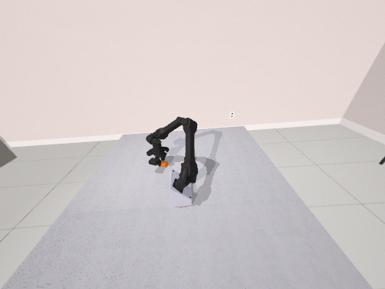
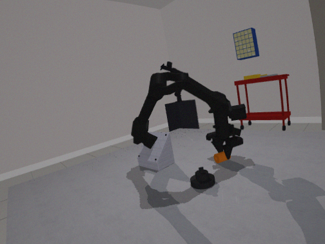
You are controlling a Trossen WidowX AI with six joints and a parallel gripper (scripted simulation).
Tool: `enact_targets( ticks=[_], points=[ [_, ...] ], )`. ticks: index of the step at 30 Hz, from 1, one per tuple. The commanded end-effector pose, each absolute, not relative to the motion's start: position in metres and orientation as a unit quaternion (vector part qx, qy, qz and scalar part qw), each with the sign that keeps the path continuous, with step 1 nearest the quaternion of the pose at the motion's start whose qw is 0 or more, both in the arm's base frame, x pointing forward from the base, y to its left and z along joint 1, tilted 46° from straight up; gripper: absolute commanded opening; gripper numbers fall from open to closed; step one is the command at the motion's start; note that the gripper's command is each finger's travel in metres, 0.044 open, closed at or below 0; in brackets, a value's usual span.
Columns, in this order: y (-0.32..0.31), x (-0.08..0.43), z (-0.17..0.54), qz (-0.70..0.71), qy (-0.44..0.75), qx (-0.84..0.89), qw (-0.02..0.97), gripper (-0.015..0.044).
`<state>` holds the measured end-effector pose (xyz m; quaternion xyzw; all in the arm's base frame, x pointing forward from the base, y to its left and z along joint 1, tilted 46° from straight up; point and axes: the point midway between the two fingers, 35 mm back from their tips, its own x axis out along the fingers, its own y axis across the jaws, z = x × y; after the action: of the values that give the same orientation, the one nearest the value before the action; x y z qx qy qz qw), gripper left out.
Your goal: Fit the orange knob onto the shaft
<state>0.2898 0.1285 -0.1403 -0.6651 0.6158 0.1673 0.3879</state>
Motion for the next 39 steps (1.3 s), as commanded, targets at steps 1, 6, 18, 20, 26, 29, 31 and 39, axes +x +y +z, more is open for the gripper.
enact_targets(
  ticks=[1,6,18,20,26,29,31,39],
  points=[
    [0.128,0.29,-0.14,0.168,0.614,-0.668,0.386,0.0187],
    [0.128,0.29,-0.14,0.171,0.613,-0.666,0.39,0.018],
    [0.126,0.286,-0.128,0.237,0.572,-0.644,0.45,0.018],
    [0.126,0.285,-0.126,0.248,0.564,-0.64,0.459,0.018],
    [0.123,0.283,-0.12,0.281,0.54,-0.626,0.488,0.018],
    [0.122,0.282,-0.117,0.297,0.527,-0.619,0.501,0.018],
    [0.121,0.281,-0.115,0.308,0.518,-0.614,0.51,0.018],
    [0.116,0.279,-0.108,0.35,0.482,-0.591,0.544,0.018]
  ],
)
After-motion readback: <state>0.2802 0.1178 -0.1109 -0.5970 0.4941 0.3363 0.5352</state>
